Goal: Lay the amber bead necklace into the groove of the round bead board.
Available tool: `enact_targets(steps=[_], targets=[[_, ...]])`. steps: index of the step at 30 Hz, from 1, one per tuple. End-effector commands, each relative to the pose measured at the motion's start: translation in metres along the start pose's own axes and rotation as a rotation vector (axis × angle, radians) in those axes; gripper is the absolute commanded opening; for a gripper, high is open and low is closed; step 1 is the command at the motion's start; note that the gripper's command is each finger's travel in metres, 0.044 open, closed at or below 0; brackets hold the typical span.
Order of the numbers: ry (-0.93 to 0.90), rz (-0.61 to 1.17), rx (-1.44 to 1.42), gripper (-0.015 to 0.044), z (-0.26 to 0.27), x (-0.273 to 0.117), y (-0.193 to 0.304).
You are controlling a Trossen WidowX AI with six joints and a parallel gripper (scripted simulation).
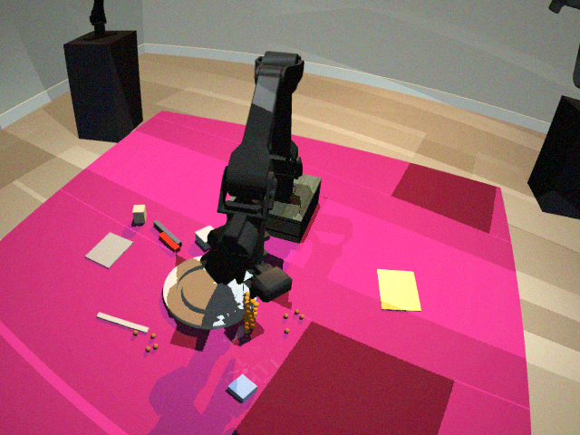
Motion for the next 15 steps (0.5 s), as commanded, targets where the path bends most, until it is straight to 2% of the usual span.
enact_targets(steps=[1,6,7,15], targets=[[-0.008,0.007,0.028,0.02,0.0,0.0,-0.001],[-0.008,0.007,0.028,0.02,0.0,0.014,-0.001],[-0.007,-0.001,0.018,0.02,0.001,0.005,-0.002],[-0.008,0.001,0.02,0.02,0.001,0.014,-0.002]])
Point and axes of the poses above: the point midway between the two fingers, 35 mm back from their tips, its own x axis out along the fingers, its own z axis across the jaws, y = z × x, the point moved 7 cm from there along -x, back along the fingers, and after that the axes turned 2 degrees about -x, right-handed, at the moved point
